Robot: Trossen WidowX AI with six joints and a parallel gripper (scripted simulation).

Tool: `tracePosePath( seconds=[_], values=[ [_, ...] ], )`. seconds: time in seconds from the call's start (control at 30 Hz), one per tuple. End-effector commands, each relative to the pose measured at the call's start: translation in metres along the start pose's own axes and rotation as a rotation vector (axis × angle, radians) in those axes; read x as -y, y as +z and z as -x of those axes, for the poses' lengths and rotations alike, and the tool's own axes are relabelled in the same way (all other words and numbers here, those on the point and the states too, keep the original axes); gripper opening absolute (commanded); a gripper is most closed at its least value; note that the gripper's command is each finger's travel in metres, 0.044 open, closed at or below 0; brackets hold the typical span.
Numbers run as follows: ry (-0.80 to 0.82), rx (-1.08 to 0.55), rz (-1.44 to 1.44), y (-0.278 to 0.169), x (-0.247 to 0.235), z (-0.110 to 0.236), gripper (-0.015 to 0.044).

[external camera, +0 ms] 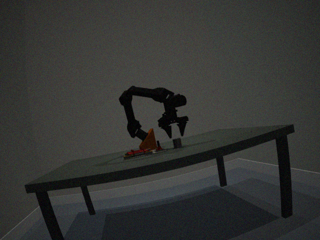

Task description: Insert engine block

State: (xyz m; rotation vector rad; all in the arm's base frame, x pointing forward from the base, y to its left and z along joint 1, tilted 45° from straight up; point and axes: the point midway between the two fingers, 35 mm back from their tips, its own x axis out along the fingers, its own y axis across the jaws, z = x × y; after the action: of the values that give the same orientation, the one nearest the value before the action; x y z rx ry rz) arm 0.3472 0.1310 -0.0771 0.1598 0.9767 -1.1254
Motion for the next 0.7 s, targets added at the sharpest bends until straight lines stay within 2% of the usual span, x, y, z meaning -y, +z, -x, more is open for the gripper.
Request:
tracePosePath(
  seconds=[0.0,0.67],
  values=[
    [-0.007,0.003,0.006,0.000,0.002,-0.009,0.0440],
    [-0.008,0.005,0.006,0.001,0.003,-0.041,0.0440]
  ],
)
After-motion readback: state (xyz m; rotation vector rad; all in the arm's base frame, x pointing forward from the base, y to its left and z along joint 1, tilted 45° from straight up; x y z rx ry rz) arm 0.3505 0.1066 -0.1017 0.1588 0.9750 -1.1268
